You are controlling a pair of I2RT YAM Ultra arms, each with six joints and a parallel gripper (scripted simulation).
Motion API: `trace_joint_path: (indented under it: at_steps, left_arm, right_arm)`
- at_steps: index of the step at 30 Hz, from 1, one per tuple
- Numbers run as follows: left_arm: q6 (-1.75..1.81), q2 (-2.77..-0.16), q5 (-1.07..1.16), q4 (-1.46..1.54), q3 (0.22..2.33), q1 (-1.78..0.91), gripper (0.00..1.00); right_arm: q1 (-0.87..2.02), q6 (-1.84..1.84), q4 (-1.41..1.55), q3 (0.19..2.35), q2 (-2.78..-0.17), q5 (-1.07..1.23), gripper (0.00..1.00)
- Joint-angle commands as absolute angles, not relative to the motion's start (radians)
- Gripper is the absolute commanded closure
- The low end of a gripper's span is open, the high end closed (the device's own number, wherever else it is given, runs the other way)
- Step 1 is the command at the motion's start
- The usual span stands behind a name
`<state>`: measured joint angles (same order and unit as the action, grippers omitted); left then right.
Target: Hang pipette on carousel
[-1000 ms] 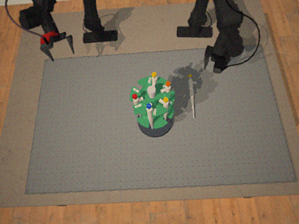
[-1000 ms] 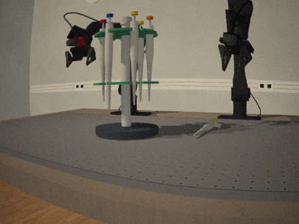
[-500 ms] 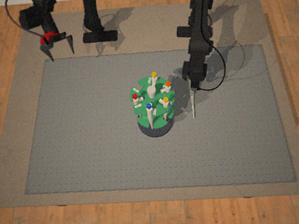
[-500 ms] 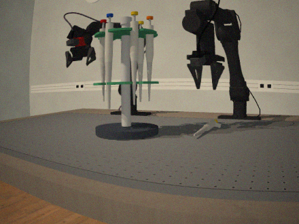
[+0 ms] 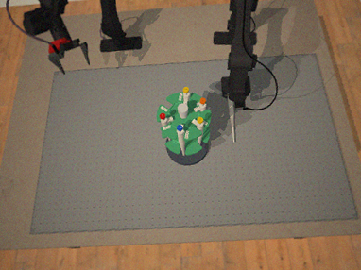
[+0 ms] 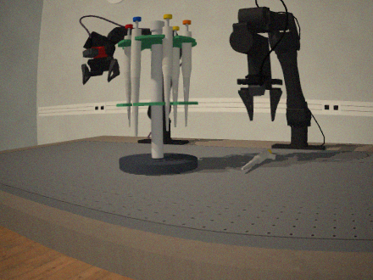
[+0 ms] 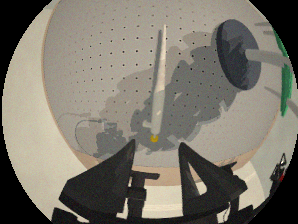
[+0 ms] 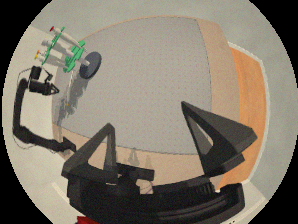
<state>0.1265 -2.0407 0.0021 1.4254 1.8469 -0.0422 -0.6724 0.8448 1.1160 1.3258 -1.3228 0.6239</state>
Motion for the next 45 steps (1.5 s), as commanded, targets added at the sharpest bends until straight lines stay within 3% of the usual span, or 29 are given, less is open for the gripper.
trace_joint_path:
  at_steps: [1,23,45]
  left_arm:
    - [0.14,-2.005,-0.005,1.36,1.813,-0.045,0.46]
    - [0.137,-2.04,-0.006,1.153,1.618,-0.045,0.46]
    - [0.137,-2.037,-0.006,1.149,1.658,-0.045,0.46]
  right_arm:
    - [-0.682,0.857,1.103,1.341,-1.317,0.647,0.0]
    - [-0.682,0.857,1.103,1.341,-1.317,0.647,0.0]
    - [-0.682,0.857,1.103,1.341,-1.317,0.647,0.0]
